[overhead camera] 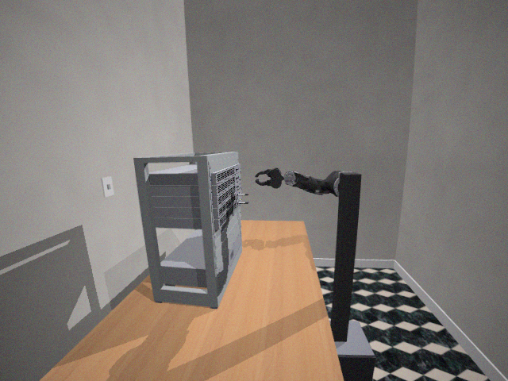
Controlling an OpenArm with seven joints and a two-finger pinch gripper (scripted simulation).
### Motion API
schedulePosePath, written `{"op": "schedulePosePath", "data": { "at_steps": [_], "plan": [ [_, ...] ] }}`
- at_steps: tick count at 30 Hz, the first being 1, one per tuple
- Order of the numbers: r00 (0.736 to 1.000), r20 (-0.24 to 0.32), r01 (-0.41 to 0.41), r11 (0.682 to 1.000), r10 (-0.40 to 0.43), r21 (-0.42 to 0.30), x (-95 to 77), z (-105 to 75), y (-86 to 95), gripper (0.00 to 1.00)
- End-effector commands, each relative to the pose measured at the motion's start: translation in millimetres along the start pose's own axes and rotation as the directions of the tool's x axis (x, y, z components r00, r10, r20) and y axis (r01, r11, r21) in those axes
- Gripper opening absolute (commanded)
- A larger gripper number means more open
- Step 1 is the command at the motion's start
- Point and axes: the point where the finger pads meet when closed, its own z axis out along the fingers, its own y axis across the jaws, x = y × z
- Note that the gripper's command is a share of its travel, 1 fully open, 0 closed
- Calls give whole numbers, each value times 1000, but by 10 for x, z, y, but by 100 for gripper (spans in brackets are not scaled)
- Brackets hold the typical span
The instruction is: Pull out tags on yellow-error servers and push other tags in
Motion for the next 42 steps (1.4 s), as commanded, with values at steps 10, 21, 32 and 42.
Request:
{"op": "schedulePosePath", "data": {
  "at_steps": [10, 21, 32, 42],
  "plan": [
    [1000, 2, -1, 1000, 1, -9, -10, -7, 38, 10],
    [1000, 2, -1, 1000, 1, -9, -10, -7, 39, 10],
    [1000, 4, -1, 1000, 1, -8, -17, 65, 38, 10],
    [1000, 4, -1, 1000, 1, -7, -22, 468, 43, 10]
  ]
}}
